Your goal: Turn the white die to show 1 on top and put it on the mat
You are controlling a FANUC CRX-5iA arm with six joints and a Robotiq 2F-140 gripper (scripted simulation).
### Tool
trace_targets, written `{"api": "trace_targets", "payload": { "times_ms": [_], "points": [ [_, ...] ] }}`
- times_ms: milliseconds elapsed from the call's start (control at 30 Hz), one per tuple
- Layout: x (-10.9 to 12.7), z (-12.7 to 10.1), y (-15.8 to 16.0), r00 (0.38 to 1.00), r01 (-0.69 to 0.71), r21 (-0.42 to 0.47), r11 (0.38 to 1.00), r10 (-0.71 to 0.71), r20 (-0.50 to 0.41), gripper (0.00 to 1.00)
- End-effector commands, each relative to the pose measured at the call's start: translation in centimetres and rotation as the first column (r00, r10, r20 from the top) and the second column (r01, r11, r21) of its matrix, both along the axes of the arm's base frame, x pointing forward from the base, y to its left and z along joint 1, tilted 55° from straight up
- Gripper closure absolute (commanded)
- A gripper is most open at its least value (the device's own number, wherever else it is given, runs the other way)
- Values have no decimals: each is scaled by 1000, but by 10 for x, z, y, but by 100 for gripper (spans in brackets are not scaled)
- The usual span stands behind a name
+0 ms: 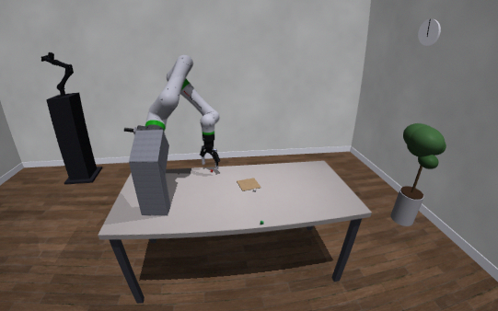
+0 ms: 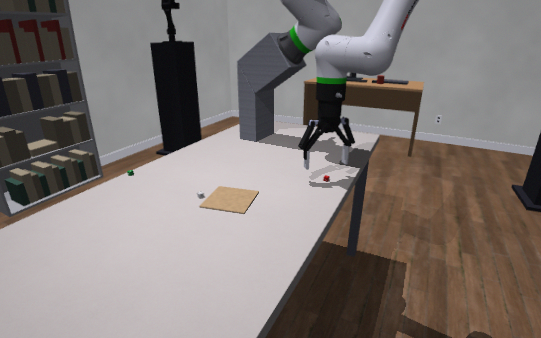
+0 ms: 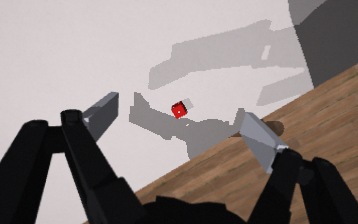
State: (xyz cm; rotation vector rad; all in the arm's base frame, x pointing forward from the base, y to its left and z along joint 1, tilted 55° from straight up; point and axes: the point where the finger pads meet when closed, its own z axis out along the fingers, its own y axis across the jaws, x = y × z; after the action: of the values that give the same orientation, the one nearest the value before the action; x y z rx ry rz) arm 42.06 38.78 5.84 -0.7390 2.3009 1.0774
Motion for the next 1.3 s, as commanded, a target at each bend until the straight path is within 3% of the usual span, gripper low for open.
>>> {"api": "trace_targets", "payload": {
  "times_ms": [0,300,633,1067,1167,1267],
  "points": [
    [0,1,-1,1000,0,0,1000,0,0,0],
    [-6,19,-26,1000,0,0,1000,0,0,0],
    [-19,55,-77,1000,0,0,1000,0,0,0],
    [-20,57,-80,1000,0,0,1000,0,0,0],
    [-11,55,-82,1000,-5,-4,1000,5,7,0],
    [19,49,-90,999,-21,-17,1000,22,29,0]
  ]
}}
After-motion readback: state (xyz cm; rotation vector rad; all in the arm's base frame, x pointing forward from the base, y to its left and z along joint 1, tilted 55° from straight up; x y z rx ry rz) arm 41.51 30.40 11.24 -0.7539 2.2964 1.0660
